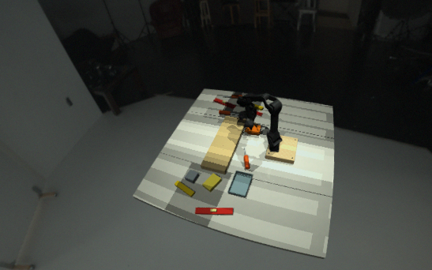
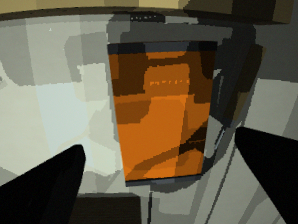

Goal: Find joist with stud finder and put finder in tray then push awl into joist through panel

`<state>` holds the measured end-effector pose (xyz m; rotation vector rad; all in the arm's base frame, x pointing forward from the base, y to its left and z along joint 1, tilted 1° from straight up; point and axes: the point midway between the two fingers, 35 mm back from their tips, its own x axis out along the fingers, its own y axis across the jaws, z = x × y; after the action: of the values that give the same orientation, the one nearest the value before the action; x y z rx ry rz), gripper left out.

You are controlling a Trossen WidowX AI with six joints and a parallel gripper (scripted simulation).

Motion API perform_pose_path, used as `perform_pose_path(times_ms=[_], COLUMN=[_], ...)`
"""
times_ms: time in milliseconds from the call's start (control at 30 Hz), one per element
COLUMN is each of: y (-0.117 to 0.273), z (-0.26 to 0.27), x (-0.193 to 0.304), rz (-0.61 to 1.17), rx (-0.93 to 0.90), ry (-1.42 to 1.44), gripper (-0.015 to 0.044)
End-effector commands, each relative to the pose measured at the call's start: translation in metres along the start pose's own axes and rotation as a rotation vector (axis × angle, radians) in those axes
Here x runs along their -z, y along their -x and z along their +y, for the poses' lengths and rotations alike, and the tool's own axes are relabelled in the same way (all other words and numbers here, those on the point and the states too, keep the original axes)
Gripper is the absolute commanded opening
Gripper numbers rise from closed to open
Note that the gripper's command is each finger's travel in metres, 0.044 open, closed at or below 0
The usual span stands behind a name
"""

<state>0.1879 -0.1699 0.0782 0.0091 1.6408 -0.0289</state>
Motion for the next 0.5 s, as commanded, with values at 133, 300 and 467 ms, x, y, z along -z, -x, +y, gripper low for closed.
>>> perform_pose_path(times_ms=[133, 300, 467], y=[-0.0002, -0.0004, -0.0007], z=[0.0, -0.0036, -0.0071], x=[0.0058, 0.0082, 0.0106], rz=[-0.005, -0.004, -0.004], rx=[-0.018, -0.018, -0.018], ry=[-0.046, -0.046, -0.046], gripper=[0.044, 0.044, 0.044])
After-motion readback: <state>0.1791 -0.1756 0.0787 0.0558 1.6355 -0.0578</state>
